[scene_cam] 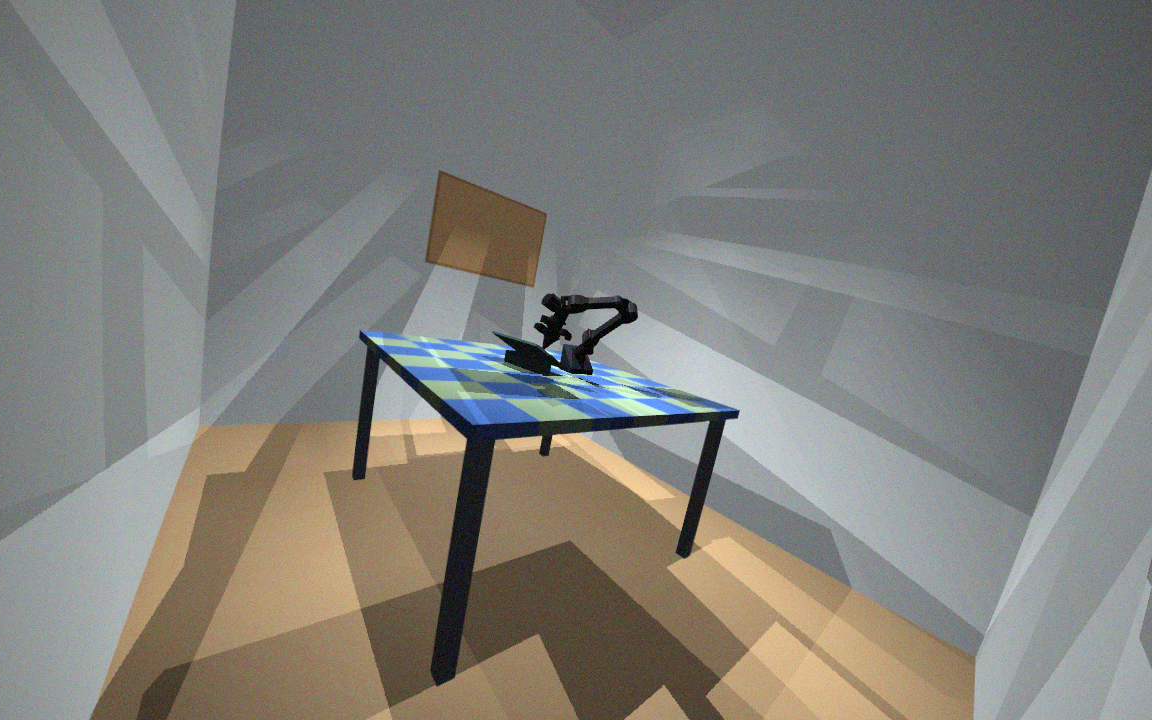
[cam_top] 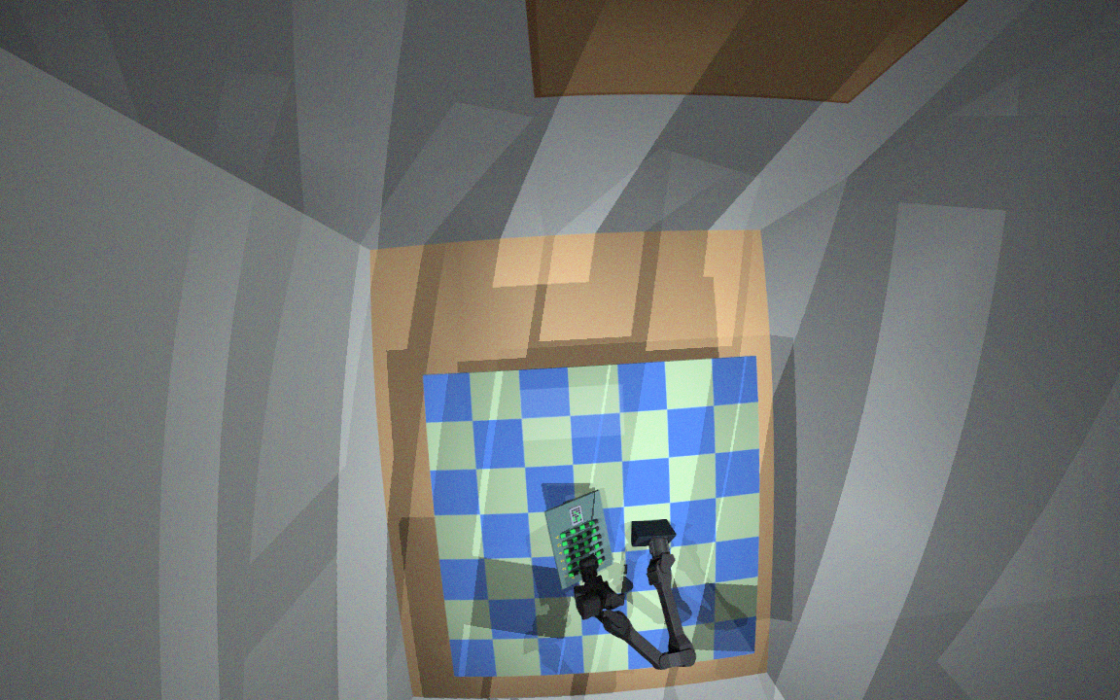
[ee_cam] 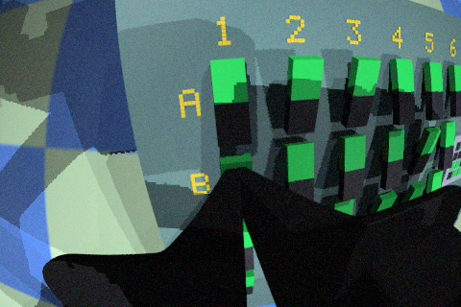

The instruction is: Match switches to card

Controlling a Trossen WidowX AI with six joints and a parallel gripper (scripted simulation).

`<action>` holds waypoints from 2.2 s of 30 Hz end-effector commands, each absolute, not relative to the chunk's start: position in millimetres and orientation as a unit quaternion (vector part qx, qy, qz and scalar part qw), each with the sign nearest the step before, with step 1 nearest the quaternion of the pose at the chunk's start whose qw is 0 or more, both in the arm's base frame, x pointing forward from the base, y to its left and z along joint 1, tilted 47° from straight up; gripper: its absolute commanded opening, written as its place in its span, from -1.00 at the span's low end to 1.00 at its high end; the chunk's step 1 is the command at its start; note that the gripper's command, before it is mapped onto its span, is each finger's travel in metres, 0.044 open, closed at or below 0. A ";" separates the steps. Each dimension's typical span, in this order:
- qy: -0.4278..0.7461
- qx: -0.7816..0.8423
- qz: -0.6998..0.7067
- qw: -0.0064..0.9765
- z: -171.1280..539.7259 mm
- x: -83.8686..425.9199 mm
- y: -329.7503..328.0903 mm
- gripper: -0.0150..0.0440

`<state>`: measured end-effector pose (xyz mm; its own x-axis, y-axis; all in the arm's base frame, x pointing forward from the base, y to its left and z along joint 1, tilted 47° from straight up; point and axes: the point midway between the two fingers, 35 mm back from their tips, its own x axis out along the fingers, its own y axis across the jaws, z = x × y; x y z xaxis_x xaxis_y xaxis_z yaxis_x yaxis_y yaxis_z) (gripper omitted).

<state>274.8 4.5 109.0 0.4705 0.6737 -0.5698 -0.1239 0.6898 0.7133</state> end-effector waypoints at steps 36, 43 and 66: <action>0.452 0.307 0.246 0.800 105.9 276.7 6.9 -0.49; 0.452 0.307 0.246 0.800 105.4 277.2 7.5 -0.49; 0.443 0.310 0.242 0.806 140.1 244.9 -35.0 -0.49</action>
